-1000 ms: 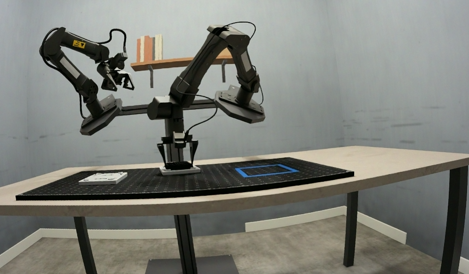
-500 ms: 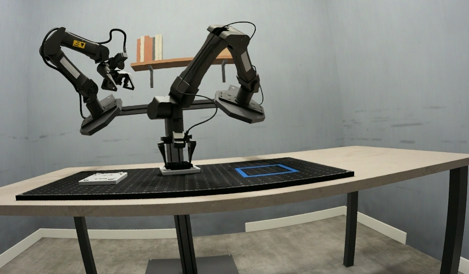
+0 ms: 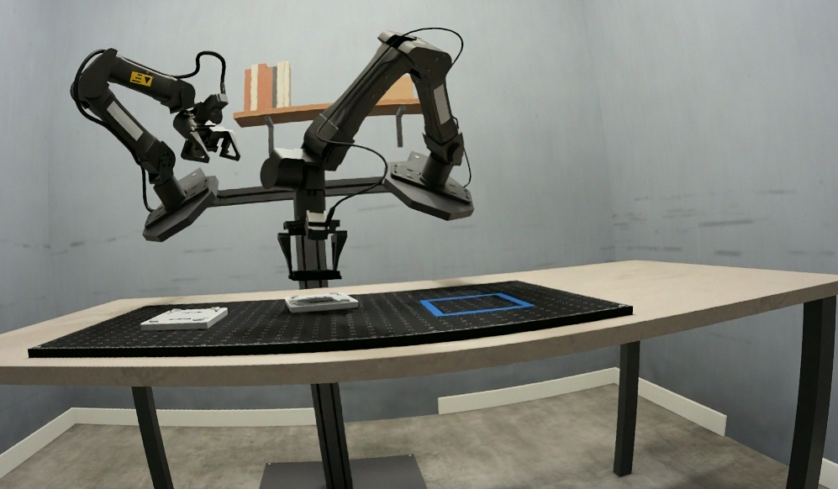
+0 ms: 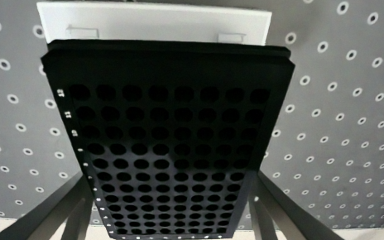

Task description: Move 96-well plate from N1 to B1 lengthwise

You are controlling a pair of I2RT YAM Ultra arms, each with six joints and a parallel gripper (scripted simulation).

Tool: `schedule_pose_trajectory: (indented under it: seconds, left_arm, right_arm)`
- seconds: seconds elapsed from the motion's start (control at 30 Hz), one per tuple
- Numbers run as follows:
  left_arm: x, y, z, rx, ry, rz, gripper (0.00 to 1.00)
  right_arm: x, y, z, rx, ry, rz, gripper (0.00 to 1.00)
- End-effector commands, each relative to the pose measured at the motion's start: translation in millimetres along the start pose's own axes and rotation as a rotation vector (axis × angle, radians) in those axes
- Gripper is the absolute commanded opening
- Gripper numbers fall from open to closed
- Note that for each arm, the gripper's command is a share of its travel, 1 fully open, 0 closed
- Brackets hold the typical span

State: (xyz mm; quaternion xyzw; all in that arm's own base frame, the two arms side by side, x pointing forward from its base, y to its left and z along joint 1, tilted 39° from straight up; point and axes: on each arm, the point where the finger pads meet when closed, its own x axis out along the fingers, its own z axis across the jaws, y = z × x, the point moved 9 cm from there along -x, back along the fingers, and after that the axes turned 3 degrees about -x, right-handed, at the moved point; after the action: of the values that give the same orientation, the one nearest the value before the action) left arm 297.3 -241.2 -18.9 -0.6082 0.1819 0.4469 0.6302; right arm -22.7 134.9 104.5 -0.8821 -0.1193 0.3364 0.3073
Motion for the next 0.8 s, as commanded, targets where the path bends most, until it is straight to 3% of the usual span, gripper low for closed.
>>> schedule_pose_trajectory:
  seconds: [0.0, 0.17, 0.3, 0.5, 0.57, 0.77]
  left_arm:
    - [-4, 5, 6, 0.041, -0.022, 0.009, 0.79]
    - [-3, -16, 22, 0.077, 0.003, 0.012, 0.79]
    - [-3, -51, 61, 0.106, 0.004, 0.023, 0.79]
    - [-3, -96, 116, 0.116, -0.004, 0.046, 0.79]
    - [-3, -96, 116, 0.116, -0.004, 0.046, 0.79]
    - [-5, -138, 160, 0.066, -0.01, 0.027, 0.79]
  right_arm:
    - [-1, -3, 5, -0.006, -0.004, -0.03, 1.0]
    - [6, -12, 31, 0.025, -0.095, 0.018, 1.0]
    - [29, -30, 65, 0.05, -0.193, 0.063, 1.0]
    - [56, -38, 99, -0.116, -0.311, 0.08, 1.0]
    - [56, -38, 99, -0.116, -0.311, 0.08, 1.0]
    - [110, -50, 116, -0.126, -0.345, 0.076, 1.0]
